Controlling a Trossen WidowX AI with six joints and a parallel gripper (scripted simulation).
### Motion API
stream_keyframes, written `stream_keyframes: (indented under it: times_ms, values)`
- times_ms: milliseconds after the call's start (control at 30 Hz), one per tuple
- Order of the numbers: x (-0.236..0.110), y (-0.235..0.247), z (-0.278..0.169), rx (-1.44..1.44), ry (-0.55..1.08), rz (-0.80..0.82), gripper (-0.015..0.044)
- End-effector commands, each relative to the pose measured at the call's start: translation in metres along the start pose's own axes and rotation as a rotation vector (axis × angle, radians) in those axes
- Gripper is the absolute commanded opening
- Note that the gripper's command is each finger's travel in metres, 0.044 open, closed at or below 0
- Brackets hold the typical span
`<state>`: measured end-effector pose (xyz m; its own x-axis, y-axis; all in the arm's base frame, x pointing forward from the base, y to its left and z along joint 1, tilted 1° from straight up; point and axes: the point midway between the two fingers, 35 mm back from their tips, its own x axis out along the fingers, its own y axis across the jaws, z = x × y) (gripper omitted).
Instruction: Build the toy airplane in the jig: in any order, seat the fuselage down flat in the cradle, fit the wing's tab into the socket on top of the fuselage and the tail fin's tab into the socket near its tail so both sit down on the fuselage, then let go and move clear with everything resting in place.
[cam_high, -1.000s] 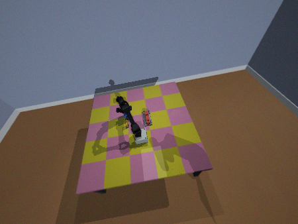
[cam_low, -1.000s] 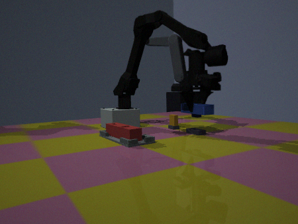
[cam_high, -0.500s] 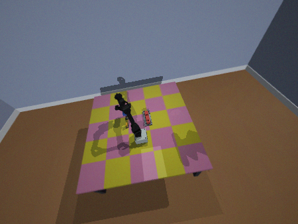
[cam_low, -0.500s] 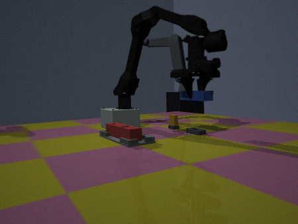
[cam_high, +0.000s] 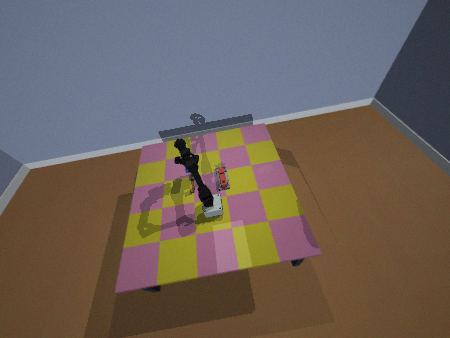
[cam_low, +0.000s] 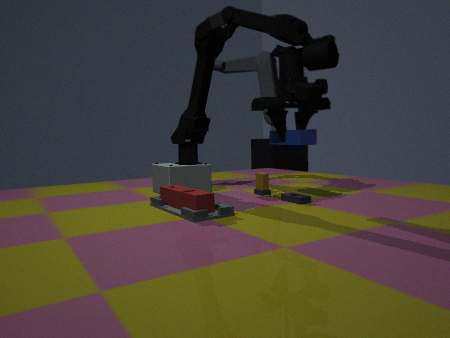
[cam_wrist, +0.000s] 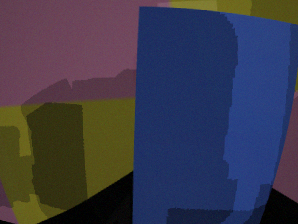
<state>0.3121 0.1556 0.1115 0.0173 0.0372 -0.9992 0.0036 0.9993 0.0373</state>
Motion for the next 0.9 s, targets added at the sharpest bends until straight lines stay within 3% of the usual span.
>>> stream_keyframes:
  times_ms: [0, 867]
  values:
    - [0.002, -0.010, 0.002, 0.059, 0.004, 0.005, 0.0000]
    - [0.014, -0.093, 0.016, 0.482, -0.017, -0.004, 0.0000]
